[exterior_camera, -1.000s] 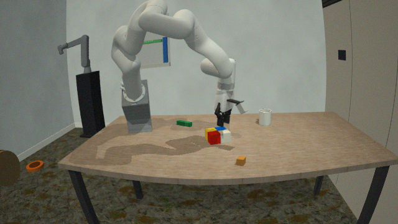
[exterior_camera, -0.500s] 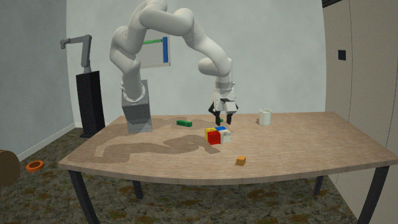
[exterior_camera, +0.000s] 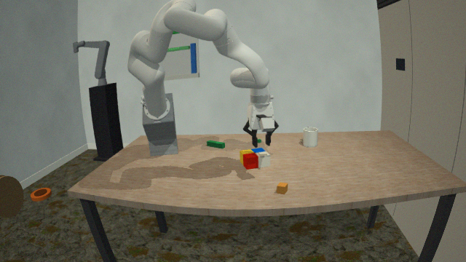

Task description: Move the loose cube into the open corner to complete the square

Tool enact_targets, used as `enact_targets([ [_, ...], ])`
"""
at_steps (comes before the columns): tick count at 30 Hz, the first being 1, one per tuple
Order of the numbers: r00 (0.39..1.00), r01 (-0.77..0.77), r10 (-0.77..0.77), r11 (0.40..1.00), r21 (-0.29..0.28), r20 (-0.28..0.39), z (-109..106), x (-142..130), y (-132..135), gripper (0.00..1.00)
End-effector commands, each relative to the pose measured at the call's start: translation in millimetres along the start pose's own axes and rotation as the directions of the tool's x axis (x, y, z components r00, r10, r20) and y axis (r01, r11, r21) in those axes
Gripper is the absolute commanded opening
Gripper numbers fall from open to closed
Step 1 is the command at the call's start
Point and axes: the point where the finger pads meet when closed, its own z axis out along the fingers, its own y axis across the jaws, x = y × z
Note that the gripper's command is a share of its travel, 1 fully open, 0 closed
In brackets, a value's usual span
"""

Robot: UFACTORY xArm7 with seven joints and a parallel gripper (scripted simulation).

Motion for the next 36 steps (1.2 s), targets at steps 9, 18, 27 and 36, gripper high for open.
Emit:
enact_targets([
  [9,1.0,0.001,-0.001,1.0,0.004,0.0,0.5,-0.6,-1.4,0.49],
  [18,1.0,0.001,-0.001,1.0,0.004,0.0,9.4,-0.6,-1.3,0.49],
  [27,1.0,0.001,-0.001,1.0,0.004,0.0,27.1,-0.8,-1.1,0.49],
  [36,1.0,0.001,-0.001,1.0,0.004,0.0,47.9,-0.9,-0.9,0.49],
])
